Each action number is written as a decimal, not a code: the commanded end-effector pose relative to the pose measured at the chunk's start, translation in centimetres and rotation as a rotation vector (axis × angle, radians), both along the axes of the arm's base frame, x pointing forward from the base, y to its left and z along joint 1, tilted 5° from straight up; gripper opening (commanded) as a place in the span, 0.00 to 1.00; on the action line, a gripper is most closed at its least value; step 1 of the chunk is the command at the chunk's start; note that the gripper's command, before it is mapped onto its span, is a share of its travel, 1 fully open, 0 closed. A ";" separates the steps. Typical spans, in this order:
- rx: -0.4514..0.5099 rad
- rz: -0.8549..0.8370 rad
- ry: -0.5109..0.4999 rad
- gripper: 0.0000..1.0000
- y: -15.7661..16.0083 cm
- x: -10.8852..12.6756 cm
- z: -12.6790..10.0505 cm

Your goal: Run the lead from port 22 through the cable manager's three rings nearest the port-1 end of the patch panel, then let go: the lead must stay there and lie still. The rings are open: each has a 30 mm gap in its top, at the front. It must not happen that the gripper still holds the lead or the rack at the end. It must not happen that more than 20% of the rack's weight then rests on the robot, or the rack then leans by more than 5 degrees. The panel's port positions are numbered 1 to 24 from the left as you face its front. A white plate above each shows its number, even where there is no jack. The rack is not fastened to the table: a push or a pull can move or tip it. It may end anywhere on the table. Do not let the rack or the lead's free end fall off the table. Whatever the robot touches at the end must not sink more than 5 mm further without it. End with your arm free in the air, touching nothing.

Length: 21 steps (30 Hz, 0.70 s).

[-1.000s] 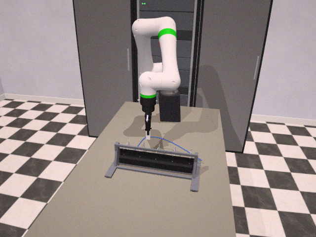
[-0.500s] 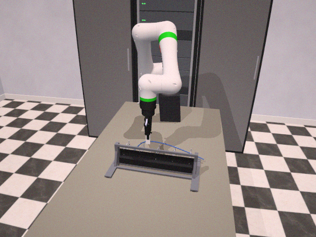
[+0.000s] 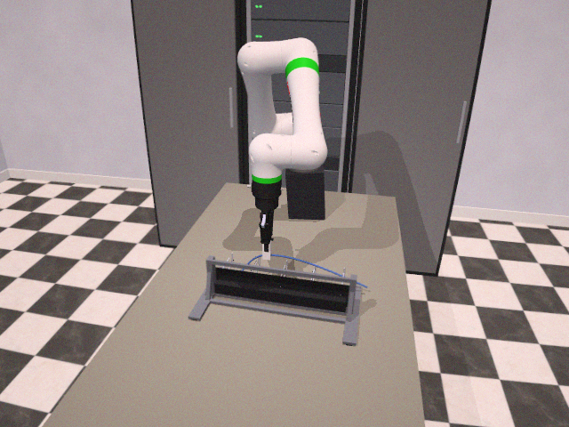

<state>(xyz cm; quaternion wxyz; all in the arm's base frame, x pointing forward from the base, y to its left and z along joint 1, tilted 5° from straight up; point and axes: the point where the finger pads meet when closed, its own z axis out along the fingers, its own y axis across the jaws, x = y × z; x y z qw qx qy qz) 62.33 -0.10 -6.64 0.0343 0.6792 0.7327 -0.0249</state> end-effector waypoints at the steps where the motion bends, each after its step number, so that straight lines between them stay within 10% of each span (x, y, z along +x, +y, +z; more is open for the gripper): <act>1: 0.000 0.000 -0.001 0.00 0.0 0.1 0.1; 21: 0.001 -0.029 -0.004 0.00 0.3 -0.2 0.0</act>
